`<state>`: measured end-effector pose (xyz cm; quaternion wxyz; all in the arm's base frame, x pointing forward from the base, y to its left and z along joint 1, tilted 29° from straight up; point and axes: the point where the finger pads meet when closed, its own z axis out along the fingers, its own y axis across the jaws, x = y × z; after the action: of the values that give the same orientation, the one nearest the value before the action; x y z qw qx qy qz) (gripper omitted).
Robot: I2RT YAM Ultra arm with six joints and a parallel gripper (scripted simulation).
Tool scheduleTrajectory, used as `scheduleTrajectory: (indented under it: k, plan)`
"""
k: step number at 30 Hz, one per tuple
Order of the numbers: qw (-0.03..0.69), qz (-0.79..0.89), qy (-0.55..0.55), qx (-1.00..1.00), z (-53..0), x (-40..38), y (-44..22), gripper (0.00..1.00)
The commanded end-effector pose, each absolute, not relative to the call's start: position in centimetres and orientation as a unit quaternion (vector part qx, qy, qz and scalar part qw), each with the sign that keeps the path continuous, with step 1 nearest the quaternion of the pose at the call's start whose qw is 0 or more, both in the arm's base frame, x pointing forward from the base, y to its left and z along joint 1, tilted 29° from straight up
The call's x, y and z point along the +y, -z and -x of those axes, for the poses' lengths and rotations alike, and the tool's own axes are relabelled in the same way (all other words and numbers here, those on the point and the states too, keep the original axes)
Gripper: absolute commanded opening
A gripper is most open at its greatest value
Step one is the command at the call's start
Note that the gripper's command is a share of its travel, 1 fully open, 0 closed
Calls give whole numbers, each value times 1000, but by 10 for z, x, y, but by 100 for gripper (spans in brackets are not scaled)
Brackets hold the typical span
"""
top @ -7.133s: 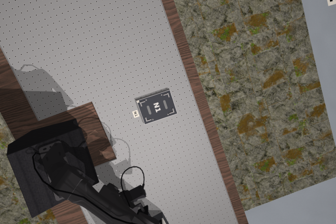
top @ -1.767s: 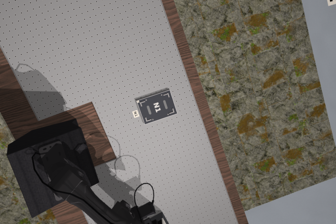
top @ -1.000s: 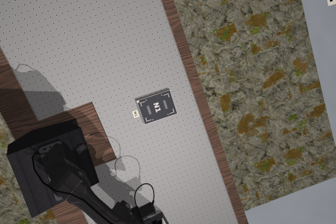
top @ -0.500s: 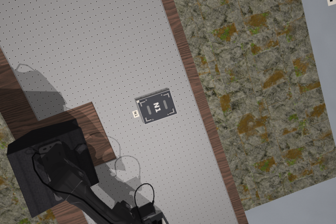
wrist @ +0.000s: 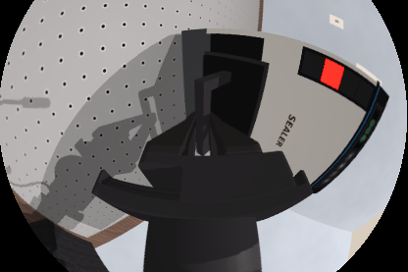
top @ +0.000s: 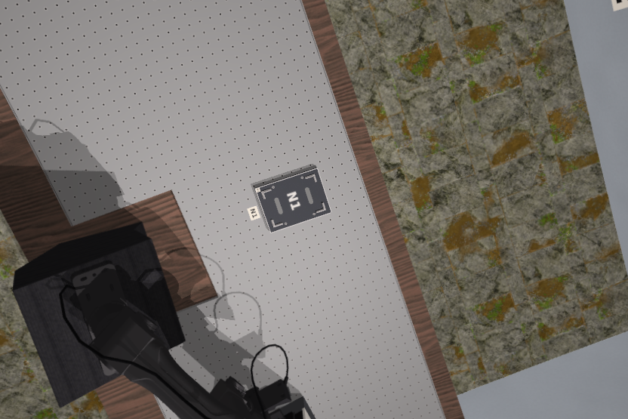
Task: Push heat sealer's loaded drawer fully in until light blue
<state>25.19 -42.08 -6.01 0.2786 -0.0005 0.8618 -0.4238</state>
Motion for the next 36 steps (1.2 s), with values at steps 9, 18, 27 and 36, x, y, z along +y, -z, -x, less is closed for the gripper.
scheduleTrajectory:
  k: [9,18,27,36]
  plan:
    - [268,-11,433,860,-250,-457,58,0]
    - [268,-11,433,860,-251,-458,58,0]
    - [268,-11,433,860,-251,-458,58,0]
    - [268,-11,433,860,-251,-458,58,0]
